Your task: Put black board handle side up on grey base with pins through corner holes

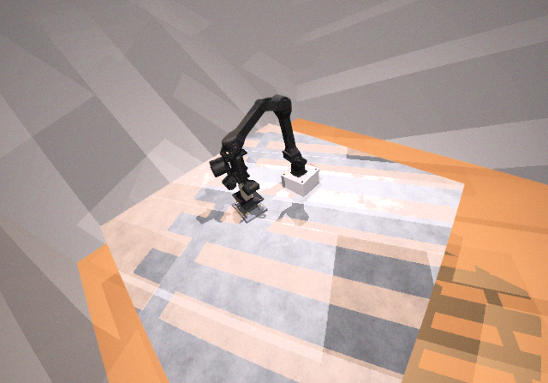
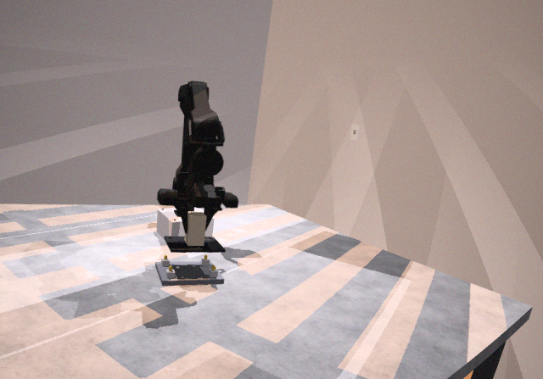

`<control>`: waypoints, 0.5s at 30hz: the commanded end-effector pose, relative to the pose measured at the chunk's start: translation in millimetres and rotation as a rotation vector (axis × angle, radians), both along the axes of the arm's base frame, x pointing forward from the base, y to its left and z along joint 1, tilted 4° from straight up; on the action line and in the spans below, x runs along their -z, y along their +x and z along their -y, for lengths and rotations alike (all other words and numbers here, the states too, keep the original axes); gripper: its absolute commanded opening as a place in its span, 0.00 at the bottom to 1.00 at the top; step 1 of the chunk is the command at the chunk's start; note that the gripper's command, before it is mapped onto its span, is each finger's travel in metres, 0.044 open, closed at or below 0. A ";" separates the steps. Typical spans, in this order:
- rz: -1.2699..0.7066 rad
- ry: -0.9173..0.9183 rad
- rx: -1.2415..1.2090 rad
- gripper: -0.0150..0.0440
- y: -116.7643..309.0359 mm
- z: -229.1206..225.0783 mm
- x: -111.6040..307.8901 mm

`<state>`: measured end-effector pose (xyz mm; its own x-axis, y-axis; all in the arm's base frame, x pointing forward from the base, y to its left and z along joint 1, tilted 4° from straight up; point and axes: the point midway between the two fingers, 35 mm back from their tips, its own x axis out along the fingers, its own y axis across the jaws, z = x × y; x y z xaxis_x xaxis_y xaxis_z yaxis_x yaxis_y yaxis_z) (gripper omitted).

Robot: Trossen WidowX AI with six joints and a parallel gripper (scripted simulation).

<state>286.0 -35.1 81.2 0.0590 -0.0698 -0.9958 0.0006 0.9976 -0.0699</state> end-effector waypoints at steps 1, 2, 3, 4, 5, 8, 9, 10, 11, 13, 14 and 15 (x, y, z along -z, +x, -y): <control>0.009 0.003 0.005 0.25 2.8 8.9 -3.2; 0.009 0.003 0.005 0.25 2.8 9.3 -3.2; 0.007 0.002 0.005 0.25 2.2 8.1 -2.5; 0.005 0.001 0.005 0.25 1.5 6.8 -1.8; 0.003 0.000 0.005 0.25 0.9 5.6 -1.1; 0.001 0.000 0.005 0.25 0.2 4.4 -0.4; 0.001 0.000 0.005 0.25 0.2 4.4 -0.4; 0.001 0.000 0.005 0.25 0.2 4.4 -0.4; 0.001 0.000 0.005 0.25 0.2 4.4 -0.4; 0.001 0.000 0.005 0.25 0.2 4.4 -0.4; 0.001 0.000 0.005 0.25 0.2 4.4 -0.4; 0.001 0.000 0.005 0.25 0.3 4.6 -0.2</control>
